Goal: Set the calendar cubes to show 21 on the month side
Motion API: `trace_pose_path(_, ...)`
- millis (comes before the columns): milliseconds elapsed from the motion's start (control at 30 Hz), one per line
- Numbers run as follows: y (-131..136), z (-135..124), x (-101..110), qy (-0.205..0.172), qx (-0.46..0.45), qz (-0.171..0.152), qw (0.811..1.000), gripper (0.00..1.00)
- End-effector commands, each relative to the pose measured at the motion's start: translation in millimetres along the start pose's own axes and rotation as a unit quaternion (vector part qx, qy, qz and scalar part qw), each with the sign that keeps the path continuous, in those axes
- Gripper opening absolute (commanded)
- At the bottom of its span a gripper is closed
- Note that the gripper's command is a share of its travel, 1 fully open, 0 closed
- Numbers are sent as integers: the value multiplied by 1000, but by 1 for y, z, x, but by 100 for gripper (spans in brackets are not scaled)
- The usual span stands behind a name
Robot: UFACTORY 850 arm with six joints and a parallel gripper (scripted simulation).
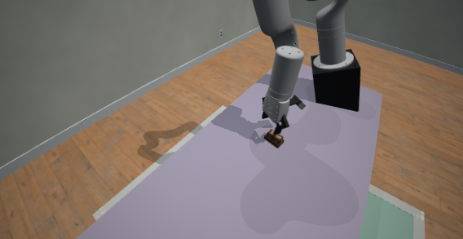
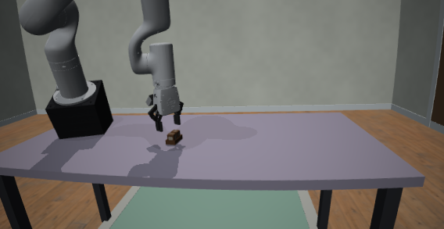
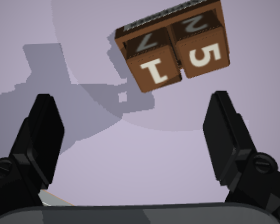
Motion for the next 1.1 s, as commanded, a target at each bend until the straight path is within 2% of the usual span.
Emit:
trace_pose_path(0, 3, 0, 0, 0, -40, 0, 999, 100)
trace_pose_path(133, 26, 1, -1, 0, -62, 0, 998, 100)
trace_pose_path(333, 29, 1, -1, 0, -67, 0, 998, 100)
trace_pose_path(467, 33, 1, -2, 0, -125, 0, 992, 100)
trace_pose_path(567, 54, 2, -3, 0, -127, 0, 992, 100)
trace_pose_path(800, 58, 2, -3, 0, -141, -1, 990, 100)
trace_pose_path(900, 62, 2, -4, 0, -191, -1, 982, 100)
trace_pose_path(1000, 83, 3, -5, 0, -192, -1, 981, 100)
trace_pose_path(1067, 86, 3, -5, 0, -192, -1, 981, 100)
Point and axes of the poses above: the point where the finger pads meet when closed, its own x axis back along the fingers, its own y axis across the jaws, z = x × y, the point moved 9 cm from there along x, back along the fingers, and after that the axes turned 10 degrees about -x, right-handed, at the moved point
